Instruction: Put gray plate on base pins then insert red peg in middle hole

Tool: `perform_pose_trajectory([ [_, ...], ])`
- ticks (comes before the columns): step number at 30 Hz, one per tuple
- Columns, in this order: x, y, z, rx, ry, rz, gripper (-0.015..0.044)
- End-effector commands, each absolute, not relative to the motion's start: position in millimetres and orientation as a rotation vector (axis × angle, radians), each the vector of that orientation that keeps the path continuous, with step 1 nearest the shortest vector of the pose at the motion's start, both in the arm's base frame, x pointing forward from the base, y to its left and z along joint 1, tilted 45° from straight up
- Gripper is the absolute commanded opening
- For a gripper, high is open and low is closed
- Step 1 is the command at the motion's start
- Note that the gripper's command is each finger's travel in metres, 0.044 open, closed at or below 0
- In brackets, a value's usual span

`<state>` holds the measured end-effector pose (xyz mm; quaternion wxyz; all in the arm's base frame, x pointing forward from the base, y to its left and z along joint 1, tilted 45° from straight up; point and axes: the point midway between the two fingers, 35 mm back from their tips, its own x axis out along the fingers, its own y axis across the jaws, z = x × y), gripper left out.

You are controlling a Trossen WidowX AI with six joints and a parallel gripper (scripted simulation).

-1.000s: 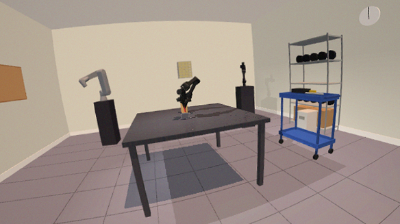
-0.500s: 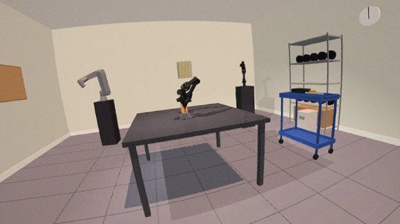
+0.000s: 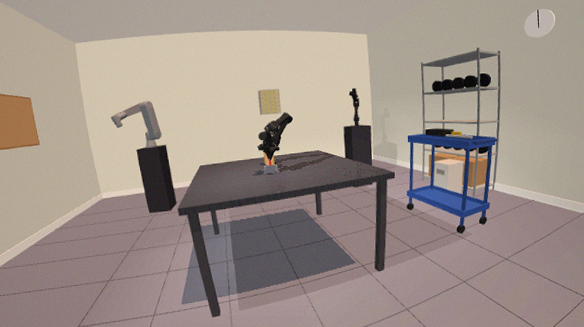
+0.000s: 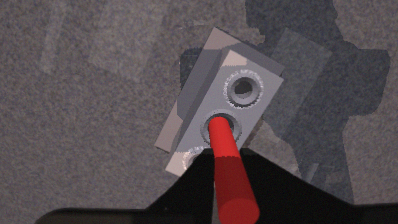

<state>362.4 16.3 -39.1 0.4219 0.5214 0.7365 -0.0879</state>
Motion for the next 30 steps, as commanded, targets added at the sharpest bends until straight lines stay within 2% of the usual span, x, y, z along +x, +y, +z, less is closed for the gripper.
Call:
perform_pose_trajectory([
  [1, 362.7, 16.2, -38.6, 1.305, 1.844, -0.219, 0.0000],
  [30, 359.9, 19.1, -40.6, 1.305, 1.845, -0.219, 0.0000],
])
